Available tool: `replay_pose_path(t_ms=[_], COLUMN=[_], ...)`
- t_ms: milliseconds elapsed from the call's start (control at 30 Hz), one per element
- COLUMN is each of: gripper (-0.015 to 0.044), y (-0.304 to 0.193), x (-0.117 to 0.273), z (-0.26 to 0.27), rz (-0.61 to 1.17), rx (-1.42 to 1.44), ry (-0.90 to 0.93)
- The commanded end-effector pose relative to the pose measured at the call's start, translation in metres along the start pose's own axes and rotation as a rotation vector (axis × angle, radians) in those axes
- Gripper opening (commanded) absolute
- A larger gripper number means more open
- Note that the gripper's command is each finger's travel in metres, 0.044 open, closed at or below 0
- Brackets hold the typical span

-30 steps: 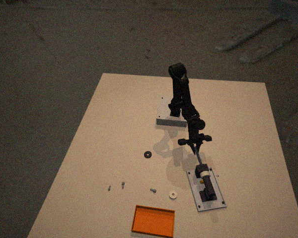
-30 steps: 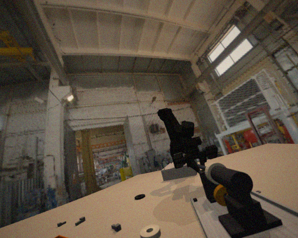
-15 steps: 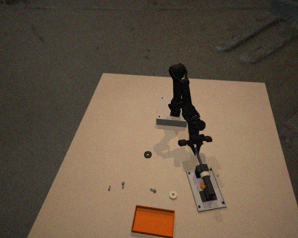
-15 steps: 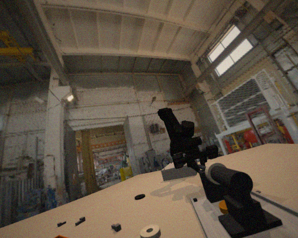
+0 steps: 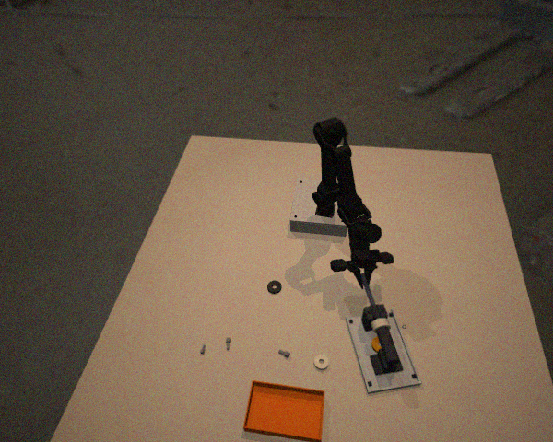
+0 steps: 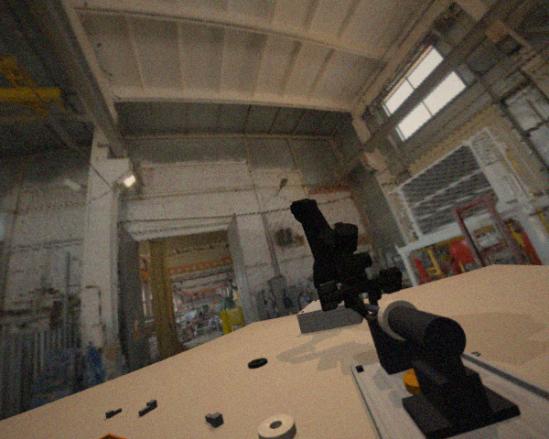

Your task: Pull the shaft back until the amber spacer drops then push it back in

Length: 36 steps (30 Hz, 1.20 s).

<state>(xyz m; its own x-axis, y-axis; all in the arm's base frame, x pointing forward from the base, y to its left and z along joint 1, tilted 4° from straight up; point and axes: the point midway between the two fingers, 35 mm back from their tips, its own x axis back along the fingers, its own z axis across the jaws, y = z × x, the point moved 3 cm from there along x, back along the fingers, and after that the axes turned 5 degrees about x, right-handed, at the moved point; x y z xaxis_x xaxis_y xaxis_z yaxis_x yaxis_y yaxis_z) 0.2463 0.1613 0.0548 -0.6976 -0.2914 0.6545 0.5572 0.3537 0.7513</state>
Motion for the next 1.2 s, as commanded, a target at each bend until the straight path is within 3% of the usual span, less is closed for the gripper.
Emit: replay_pose_path(t_ms=[0,1167], gripper=[0.0000,0.0000], y=[0.0015,0.0033], x=[-0.0004,0.0006], z=[0.0000,0.0004], rz=[-0.004,-0.015], rx=[-0.001,-0.003], ry=[0.000,0.002])
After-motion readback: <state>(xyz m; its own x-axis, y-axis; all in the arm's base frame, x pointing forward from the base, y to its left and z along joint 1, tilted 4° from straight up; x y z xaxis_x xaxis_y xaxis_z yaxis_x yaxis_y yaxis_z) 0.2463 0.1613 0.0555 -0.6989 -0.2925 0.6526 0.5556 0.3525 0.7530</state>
